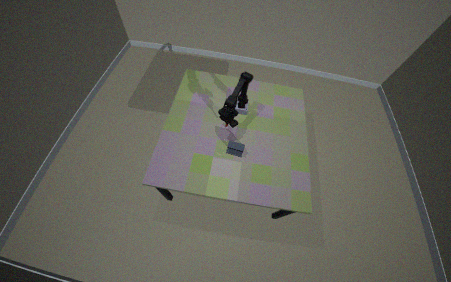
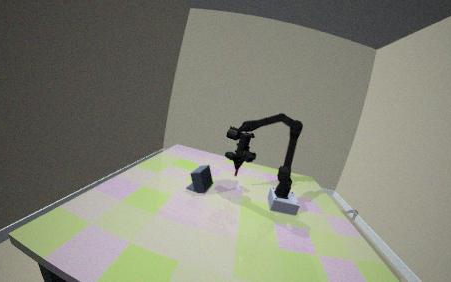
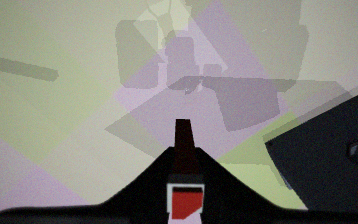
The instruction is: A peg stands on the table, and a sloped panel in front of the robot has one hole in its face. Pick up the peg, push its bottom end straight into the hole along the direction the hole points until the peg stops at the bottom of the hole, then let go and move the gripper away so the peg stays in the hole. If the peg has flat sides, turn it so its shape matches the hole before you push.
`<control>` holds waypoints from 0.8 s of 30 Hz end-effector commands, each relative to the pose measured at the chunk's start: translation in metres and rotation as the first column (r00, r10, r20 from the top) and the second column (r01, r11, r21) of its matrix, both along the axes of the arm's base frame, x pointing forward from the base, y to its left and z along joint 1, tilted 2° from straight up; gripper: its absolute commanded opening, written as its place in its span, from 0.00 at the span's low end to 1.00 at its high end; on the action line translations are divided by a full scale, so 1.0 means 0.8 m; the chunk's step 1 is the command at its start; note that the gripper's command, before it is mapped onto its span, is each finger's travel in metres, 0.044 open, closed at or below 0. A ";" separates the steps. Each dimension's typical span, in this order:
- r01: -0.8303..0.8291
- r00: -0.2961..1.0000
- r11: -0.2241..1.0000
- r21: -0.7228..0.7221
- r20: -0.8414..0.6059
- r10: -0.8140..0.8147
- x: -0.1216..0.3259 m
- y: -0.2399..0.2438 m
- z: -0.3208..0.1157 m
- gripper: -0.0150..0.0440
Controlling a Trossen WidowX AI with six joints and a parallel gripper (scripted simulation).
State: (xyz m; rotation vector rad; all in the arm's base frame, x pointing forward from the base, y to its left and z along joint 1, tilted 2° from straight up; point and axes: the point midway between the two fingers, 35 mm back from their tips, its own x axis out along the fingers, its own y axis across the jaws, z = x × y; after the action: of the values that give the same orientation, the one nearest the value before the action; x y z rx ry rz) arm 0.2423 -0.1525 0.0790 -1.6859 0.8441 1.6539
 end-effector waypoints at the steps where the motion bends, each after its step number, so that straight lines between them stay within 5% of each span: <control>1: 0.034 0.999 0.999 -0.019 0.013 -0.034 0.000 0.002 0.001 0.25; 24: 0.212 0.975 0.975 -0.063 0.076 -0.207 0.008 0.012 -0.005 0.25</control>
State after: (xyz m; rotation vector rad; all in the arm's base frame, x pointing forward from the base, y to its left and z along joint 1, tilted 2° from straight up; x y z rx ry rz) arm 0.2489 -0.1437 0.0738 -1.6315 0.9966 1.4658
